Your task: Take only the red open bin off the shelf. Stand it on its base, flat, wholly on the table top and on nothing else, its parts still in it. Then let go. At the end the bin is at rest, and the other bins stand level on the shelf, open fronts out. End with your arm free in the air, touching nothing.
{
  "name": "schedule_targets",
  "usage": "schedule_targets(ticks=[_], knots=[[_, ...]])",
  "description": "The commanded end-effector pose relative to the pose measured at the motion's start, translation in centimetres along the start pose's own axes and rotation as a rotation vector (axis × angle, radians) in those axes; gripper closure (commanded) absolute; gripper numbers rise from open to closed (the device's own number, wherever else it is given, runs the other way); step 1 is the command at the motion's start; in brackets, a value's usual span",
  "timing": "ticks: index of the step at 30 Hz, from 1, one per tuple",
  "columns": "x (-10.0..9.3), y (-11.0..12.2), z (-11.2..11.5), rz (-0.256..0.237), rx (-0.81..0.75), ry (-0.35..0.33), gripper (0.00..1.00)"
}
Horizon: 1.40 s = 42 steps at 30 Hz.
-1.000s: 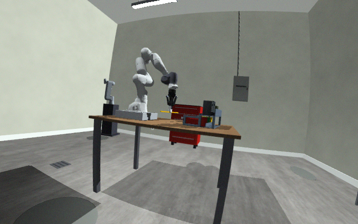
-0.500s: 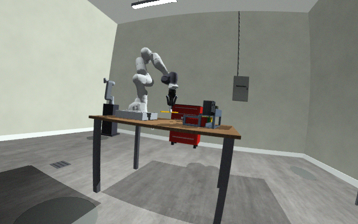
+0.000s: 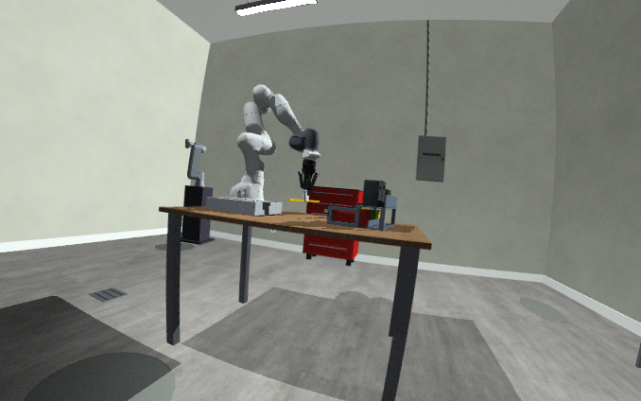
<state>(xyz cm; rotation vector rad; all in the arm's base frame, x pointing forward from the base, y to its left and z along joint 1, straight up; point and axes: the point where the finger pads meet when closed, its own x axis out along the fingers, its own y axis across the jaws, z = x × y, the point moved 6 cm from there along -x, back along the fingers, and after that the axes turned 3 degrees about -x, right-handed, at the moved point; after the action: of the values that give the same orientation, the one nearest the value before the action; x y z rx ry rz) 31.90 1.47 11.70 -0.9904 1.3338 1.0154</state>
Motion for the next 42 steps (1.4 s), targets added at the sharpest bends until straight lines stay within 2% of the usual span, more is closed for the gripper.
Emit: schedule_targets(ticks=[1, 42], knots=[[-0.17, -0.67, 0.03, -0.010, -0.006, 0.001, 1.00], [-0.18, -1.18, 0.01, -0.010, -0.006, 0.001, 1.00]])
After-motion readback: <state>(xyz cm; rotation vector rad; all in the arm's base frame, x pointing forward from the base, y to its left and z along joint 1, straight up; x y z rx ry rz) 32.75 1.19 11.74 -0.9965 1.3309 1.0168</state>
